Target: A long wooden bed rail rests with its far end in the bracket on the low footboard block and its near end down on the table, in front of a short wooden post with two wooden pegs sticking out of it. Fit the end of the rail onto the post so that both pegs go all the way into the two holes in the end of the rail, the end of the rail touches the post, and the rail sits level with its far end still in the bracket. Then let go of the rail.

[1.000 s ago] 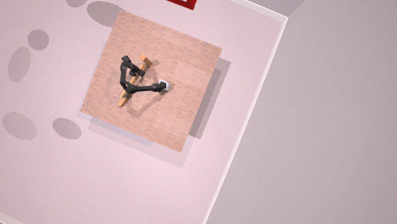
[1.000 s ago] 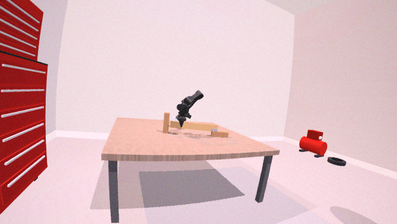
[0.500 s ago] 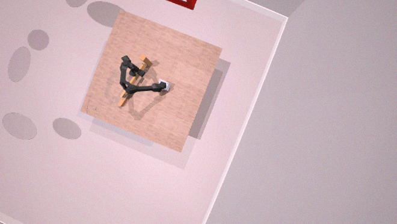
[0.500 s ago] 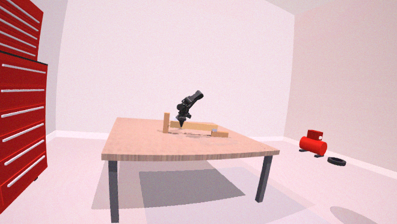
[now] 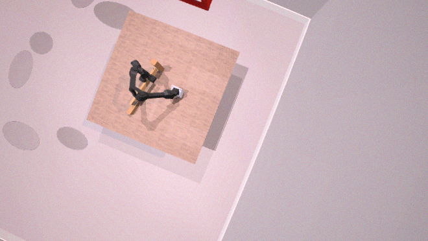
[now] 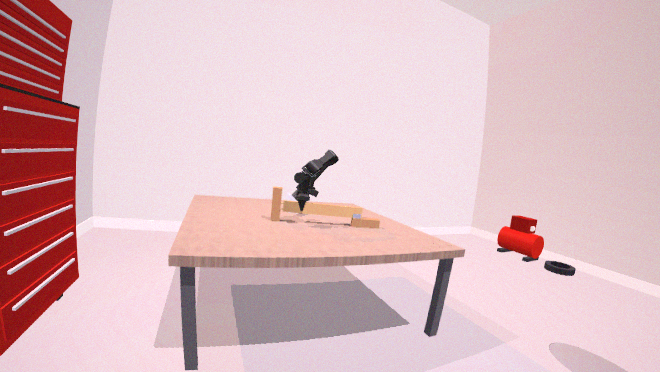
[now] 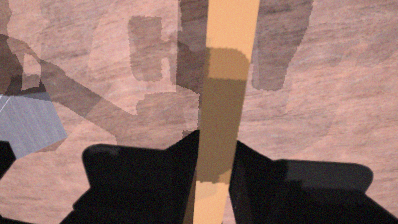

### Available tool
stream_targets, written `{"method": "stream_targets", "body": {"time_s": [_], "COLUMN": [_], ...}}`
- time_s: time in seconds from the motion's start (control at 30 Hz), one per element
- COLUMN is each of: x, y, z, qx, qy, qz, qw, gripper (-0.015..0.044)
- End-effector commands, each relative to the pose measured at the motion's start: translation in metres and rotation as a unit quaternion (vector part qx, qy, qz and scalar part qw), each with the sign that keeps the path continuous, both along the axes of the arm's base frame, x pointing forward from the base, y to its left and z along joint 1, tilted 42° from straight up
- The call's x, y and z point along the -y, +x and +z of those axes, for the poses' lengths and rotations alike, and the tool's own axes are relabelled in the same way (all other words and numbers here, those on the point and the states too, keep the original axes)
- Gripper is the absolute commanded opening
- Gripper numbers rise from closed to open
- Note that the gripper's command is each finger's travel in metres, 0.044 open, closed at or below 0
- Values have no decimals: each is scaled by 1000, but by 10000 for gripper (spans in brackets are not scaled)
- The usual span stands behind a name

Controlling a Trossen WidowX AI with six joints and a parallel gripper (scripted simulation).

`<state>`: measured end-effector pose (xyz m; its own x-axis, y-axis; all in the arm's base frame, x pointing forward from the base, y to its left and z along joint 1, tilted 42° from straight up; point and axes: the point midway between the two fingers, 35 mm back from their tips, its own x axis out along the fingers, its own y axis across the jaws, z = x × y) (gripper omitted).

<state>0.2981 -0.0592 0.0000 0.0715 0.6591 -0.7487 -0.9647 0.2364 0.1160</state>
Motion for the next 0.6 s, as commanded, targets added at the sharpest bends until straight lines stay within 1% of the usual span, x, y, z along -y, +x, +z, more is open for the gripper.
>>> {"method": "stream_targets", "body": {"time_s": [0.0, 0.57], "x": [0, 1], "y": [1, 1], "z": [2, 0], "qx": [3, 3], "qy": [-1, -1], "qz": [-2, -2], "qw": [1000, 1000], "gripper": [0, 0]}}
